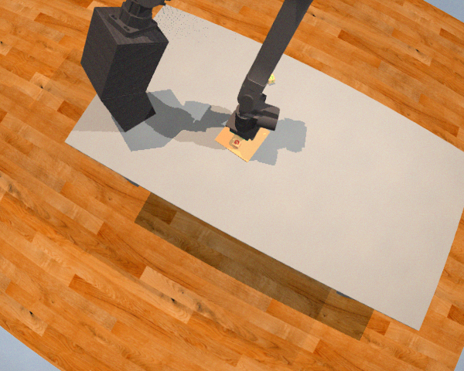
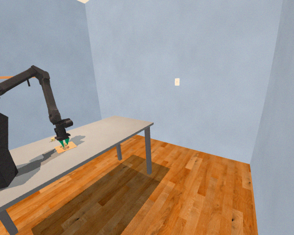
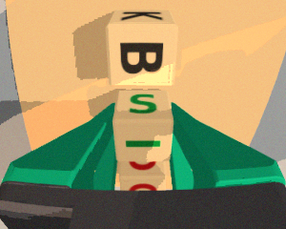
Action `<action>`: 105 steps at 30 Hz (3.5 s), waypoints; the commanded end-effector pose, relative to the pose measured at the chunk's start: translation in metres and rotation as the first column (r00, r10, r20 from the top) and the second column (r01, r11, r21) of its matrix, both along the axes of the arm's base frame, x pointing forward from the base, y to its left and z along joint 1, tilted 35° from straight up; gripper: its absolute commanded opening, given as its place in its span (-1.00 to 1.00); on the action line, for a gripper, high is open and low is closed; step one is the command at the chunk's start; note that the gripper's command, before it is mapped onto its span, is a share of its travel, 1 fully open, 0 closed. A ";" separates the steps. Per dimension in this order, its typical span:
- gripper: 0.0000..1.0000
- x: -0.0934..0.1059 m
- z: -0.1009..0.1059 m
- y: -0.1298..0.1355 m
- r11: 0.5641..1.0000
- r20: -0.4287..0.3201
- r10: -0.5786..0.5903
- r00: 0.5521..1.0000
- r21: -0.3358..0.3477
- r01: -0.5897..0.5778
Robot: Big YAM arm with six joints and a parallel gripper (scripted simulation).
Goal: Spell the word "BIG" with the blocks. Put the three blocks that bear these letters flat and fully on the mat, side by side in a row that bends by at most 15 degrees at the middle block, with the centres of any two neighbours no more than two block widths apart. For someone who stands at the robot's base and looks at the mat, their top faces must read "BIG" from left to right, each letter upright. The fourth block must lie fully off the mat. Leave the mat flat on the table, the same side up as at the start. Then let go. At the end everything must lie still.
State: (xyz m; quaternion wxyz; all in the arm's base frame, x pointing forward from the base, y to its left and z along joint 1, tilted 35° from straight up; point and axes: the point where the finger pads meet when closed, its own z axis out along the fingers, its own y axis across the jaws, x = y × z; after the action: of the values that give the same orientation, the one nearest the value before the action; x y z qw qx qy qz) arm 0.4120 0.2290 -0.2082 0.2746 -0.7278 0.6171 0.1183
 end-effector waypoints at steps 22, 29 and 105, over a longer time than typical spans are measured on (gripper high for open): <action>-0.60 -0.001 -0.004 0.003 1.000 -0.002 -0.001 1.000 0.003 0.001; -0.44 -0.001 -0.004 0.003 1.000 -0.001 -0.001 1.000 0.003 0.001; -0.16 -0.003 0.040 -0.029 1.000 0.010 -0.012 1.000 0.003 0.012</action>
State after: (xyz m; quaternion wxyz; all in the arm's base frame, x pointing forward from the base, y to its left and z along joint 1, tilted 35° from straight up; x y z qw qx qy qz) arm 0.4032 0.2083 -0.1819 0.2708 -0.7268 0.6196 0.1205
